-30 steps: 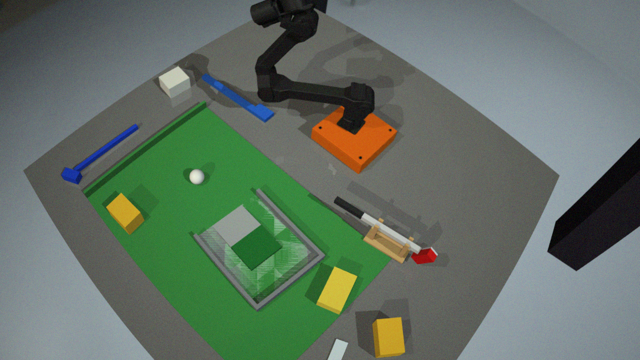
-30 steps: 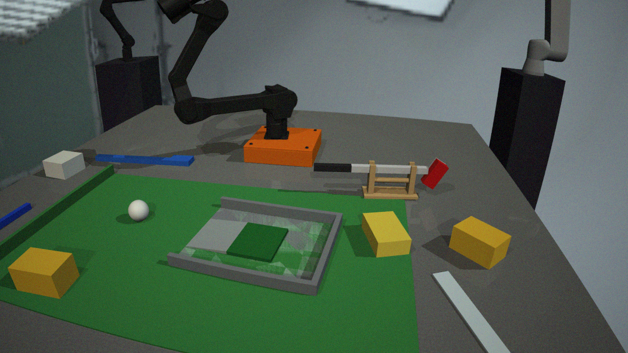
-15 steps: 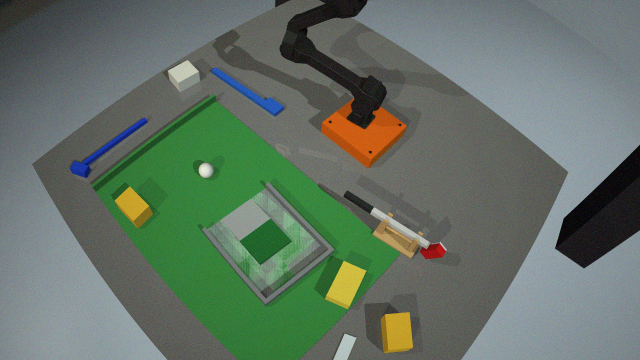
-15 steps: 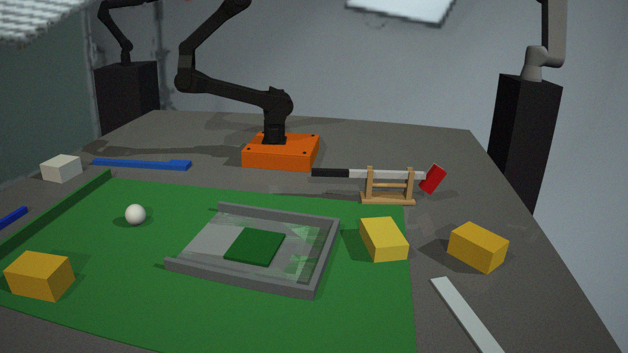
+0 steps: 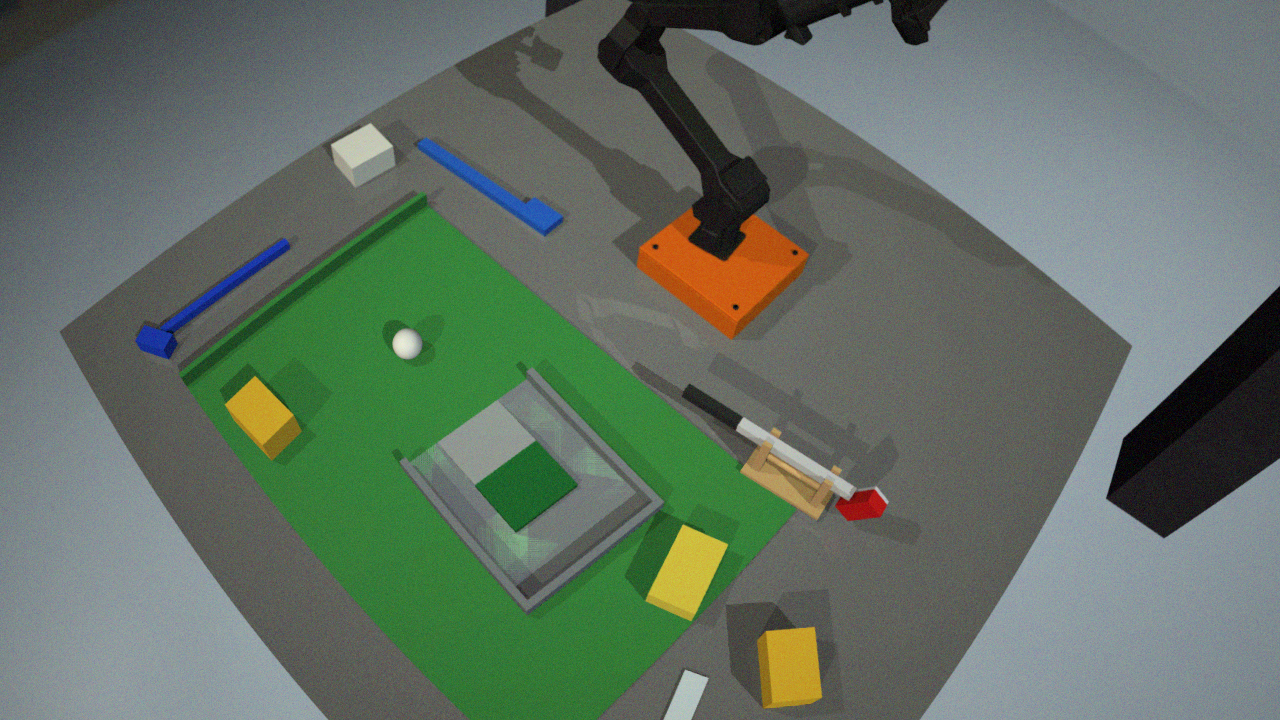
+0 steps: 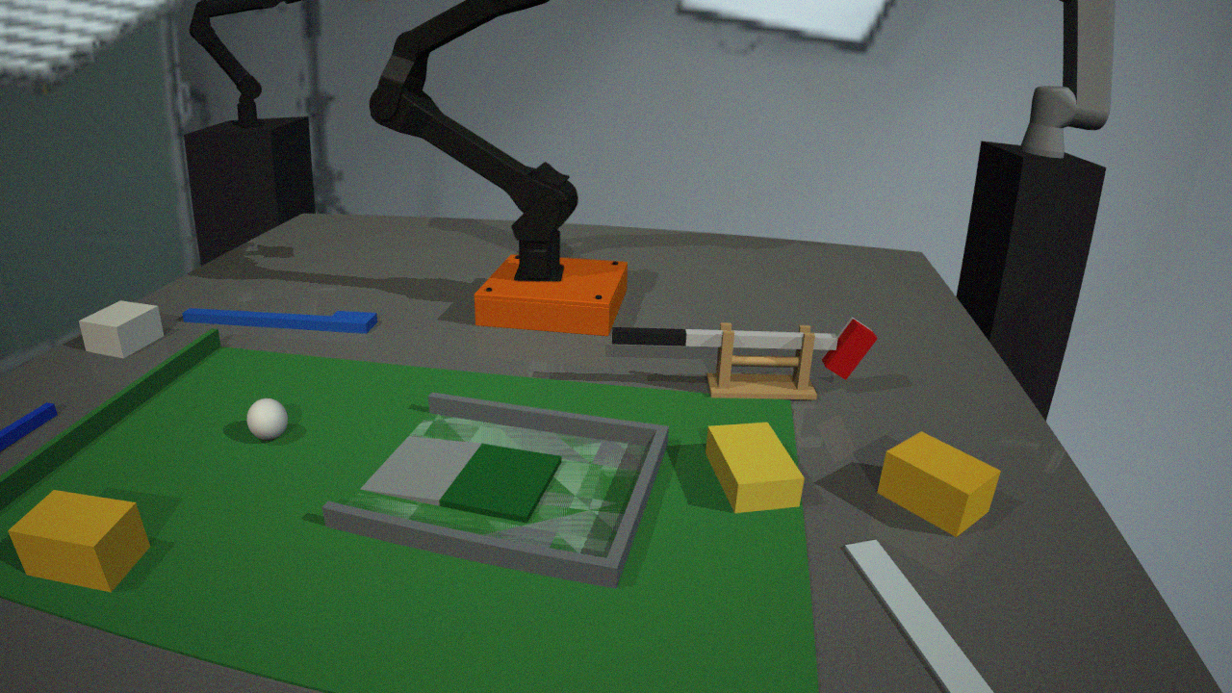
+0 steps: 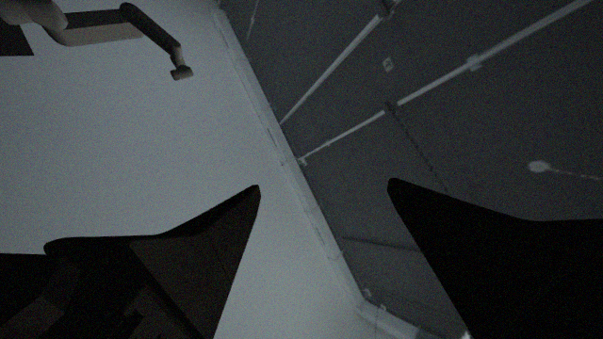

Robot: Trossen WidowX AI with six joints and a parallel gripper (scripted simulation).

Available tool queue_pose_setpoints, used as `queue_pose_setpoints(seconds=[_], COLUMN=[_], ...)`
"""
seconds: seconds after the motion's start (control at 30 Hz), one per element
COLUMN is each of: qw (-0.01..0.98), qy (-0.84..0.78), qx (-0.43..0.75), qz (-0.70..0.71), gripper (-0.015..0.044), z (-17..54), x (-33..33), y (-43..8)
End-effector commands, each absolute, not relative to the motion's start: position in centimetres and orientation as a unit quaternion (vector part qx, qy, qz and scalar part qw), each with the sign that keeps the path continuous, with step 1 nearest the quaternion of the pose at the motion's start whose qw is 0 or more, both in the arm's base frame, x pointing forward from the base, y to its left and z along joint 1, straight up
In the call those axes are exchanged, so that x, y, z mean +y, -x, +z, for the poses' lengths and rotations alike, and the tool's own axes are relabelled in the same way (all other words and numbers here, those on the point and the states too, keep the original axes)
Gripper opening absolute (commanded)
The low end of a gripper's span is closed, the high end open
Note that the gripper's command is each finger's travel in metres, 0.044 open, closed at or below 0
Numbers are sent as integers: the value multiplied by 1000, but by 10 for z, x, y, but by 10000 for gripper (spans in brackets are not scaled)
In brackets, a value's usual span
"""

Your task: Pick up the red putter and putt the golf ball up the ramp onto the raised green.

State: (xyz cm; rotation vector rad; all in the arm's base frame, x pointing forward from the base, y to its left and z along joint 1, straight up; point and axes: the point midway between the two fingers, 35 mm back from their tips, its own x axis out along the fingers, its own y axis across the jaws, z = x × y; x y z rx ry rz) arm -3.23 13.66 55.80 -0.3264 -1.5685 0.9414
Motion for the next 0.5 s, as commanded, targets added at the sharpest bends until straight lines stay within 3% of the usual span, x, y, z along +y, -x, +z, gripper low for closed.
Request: queue_pose_setpoints(seconds=[0.0,0.23,0.47], qw=[617,642,655], qy=[223,358,459], qx=[-613,-470,-294], qz=[440,488,523], gripper=[440,440,440], z=[531,463,378], x=[192,263,293], y=[5,-63,-140])
